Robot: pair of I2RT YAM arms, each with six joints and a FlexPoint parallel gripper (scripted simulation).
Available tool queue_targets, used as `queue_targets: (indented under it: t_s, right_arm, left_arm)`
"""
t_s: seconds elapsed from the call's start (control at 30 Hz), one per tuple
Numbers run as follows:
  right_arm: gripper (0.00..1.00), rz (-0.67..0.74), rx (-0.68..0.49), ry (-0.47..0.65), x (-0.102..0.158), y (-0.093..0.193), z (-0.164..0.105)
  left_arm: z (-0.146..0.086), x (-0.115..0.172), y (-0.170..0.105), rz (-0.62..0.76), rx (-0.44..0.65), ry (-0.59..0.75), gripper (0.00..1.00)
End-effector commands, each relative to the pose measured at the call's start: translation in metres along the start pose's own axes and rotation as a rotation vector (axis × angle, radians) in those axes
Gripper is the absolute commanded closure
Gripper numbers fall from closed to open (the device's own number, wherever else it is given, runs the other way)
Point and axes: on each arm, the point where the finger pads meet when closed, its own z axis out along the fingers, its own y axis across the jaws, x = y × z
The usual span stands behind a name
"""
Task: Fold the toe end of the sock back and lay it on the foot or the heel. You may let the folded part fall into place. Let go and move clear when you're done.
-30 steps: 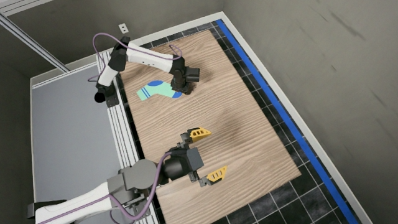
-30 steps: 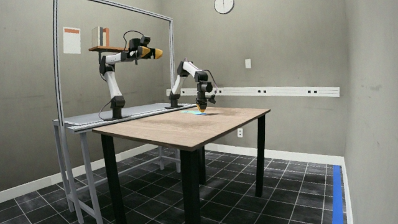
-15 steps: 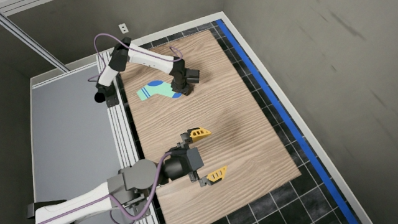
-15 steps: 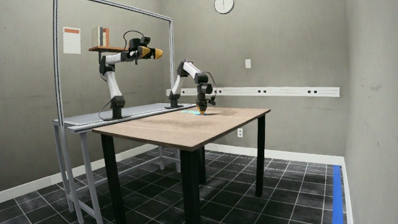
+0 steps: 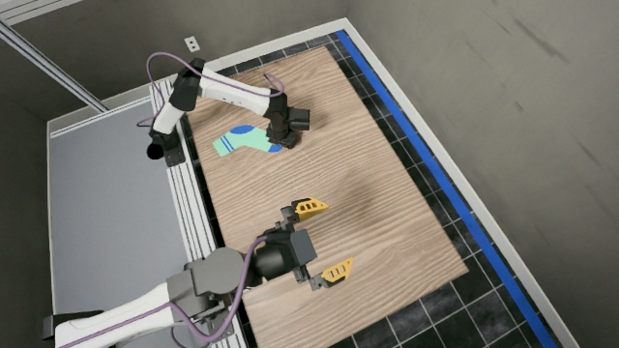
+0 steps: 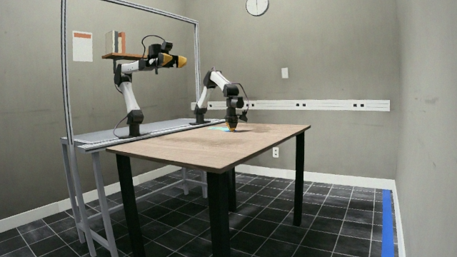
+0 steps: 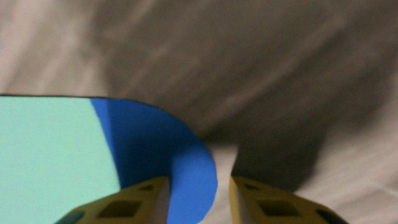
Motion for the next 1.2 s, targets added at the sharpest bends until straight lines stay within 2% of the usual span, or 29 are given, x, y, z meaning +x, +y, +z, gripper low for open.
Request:
queue_targets:
  t_s: [0.0,0.03,0.1,0.13,0.23,0.33,0.43,0.47,0.5,0.57,0.67,0.73,0.87,0.9,0.93,0.97,1.03,1.17]
  right_arm:
    - [0.0,-0.001,0.004,-0.014,-0.006,-0.001,-0.002]
    - [0.0,-0.001,0.004,-0.017,-0.007,-0.001,-0.002]
    - [0.0,-0.001,0.004,-0.014,-0.006,-0.001,-0.002]
    - [0.0,-0.001,0.004,-0.014,-0.006,-0.001,-0.002]
    - [0.0,-0.001,0.004,-0.014,-0.006,-0.001,-0.002]
    - [0.0,-0.001,0.004,-0.014,-0.006,-0.001,-0.002]
    - [0.0,-0.001,0.004,-0.014,-0.006,-0.001,-0.002]
    - [0.0,-0.001,0.004,-0.014,-0.006,-0.001,-0.002]
    - [0.0,-0.001,0.004,-0.014,-0.006,-0.001,-0.002]
    - [0.0,-0.001,0.004,-0.014,-0.006,-0.001,-0.002]
    - [0.0,-0.001,0.004,-0.014,-0.006,-0.001,-0.002]
    - [0.0,-0.001,0.004,-0.014,-0.006,-0.001,-0.002]
    - [0.0,-0.001,0.004,-0.014,-0.006,-0.001,-0.002]
    - [0.0,-0.001,0.004,-0.014,-0.006,-0.001,-0.002]
    - [0.0,-0.001,0.004,-0.014,-0.006,-0.001,-0.002]
    - [0.0,-0.001,0.004,-0.014,-0.006,-0.001,-0.002]
    - [0.0,-0.001,0.004,-0.014,-0.006,-0.001,-0.002]
    - [0.0,-0.001,0.004,-0.017,-0.007,-0.001,-0.002]
  left_arm:
    - [0.02,0.005,0.013,-0.002,-0.068,0.013,0.69]
    - [0.014,0.002,0.01,-0.005,-0.06,0.008,0.7]
    - [0.021,0.006,0.014,-0.005,-0.072,0.027,0.71]
    - [0.011,-0.002,0.005,-0.023,-0.053,0.03,0.72]
    - [0.01,0.001,0.003,-0.006,-0.055,0.005,0.74]
    - [0.011,0.0,0.006,-0.01,-0.071,0.006,0.76]
    - [0.024,0.006,0.018,-0.003,-0.104,0.034,0.78]
    - [0.013,0.002,0.012,-0.003,-0.12,0.001,0.78]
    - [0.015,-0.002,0.006,-0.014,-0.081,0.01,0.79]
    - [0.015,-0.002,0.006,-0.014,-0.081,0.01,0.79]
    - [0.016,0.002,0.011,-0.004,-0.124,0.006,0.81]
    - [0.025,0.004,0.02,-0.005,-0.143,0.018,0.82]
    - [0.027,0.006,0.021,-0.005,-0.147,0.03,0.85]
    - [0.013,0.004,0.017,-0.005,-0.174,0.011,0.85]
    - [0.014,0.002,0.02,-0.009,-0.195,0.012,0.86]
    - [0.02,-0.002,0.013,-0.017,-0.14,0.016,0.87]
    - [0.028,0.003,0.024,-0.016,-0.18,0.033,0.88]
    - [0.026,0.002,0.017,-0.009,-0.154,0.025,0.89]
